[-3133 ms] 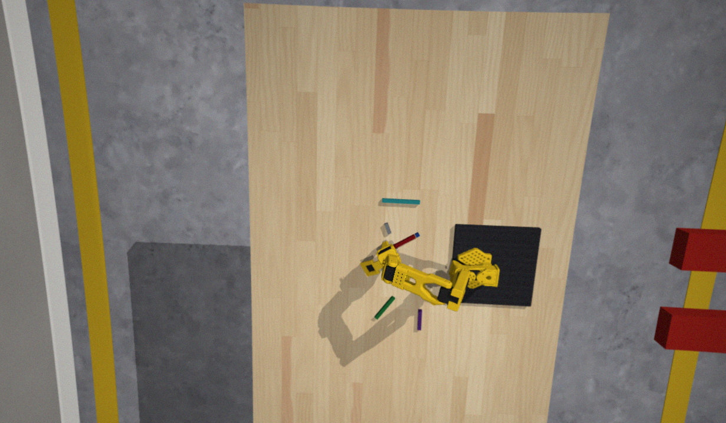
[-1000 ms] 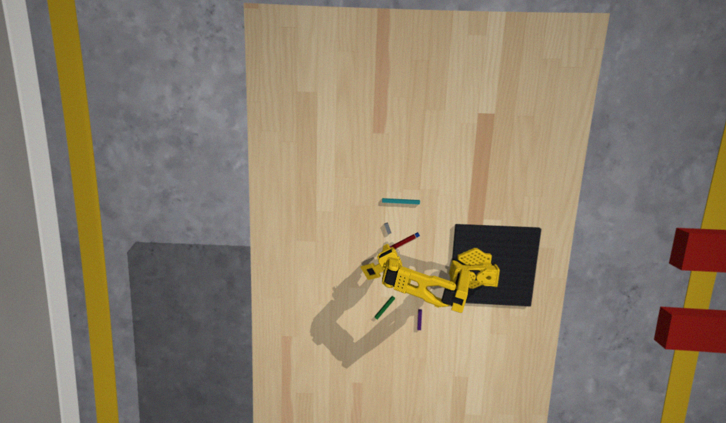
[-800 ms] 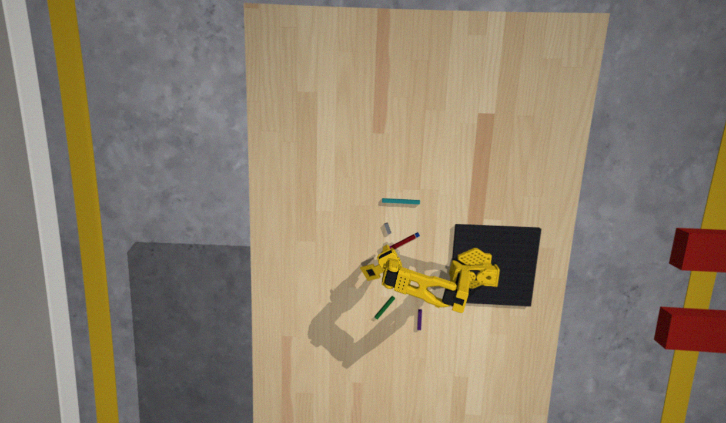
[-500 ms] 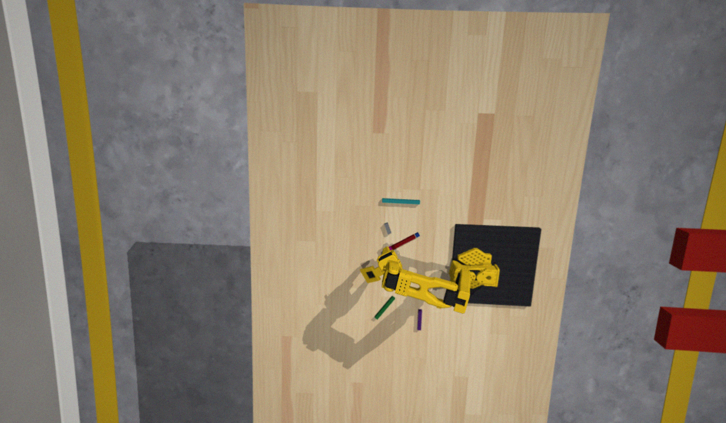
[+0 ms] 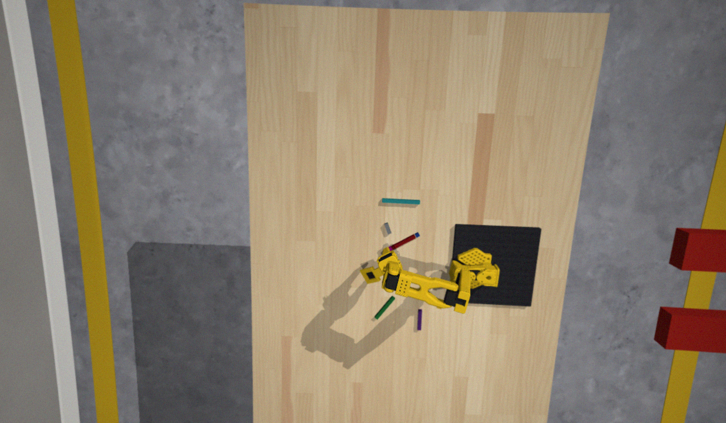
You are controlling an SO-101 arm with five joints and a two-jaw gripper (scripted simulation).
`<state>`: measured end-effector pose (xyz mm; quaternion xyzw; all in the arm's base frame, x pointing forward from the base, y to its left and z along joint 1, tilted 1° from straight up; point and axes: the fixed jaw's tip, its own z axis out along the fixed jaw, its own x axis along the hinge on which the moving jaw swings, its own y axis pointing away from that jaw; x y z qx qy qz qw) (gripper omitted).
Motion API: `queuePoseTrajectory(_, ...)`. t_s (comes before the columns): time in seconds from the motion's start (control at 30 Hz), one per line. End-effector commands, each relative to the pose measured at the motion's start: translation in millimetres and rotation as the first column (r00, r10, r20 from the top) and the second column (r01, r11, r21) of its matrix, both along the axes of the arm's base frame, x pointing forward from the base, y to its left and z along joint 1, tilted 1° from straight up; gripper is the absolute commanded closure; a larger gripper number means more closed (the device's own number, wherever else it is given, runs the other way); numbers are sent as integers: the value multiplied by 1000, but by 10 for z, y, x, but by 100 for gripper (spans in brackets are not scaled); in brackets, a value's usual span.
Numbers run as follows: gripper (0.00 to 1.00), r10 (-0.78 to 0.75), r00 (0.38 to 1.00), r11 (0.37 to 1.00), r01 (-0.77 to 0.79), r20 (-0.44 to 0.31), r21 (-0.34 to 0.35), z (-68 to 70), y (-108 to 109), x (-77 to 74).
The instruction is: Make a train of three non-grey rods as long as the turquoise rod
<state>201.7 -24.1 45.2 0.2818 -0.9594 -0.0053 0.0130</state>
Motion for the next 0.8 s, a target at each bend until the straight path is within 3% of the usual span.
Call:
queuePoseTrajectory(0.0, 83, -1, 1000, 1000, 1, 24, -2, 54, 11, 21)
queuePoseTrajectory(0.43, 83, -12, 999, 1000, 12, 30, -3, 76, 16, 14)
queuePoseTrajectory(0.7, 83, -181, 975, 983, 182, 128, 4, 376, 88, -129)
queuePoseTrajectory(0.77, 83, -181, 975, 983, 182, 128, 4, 376, 88, -129)
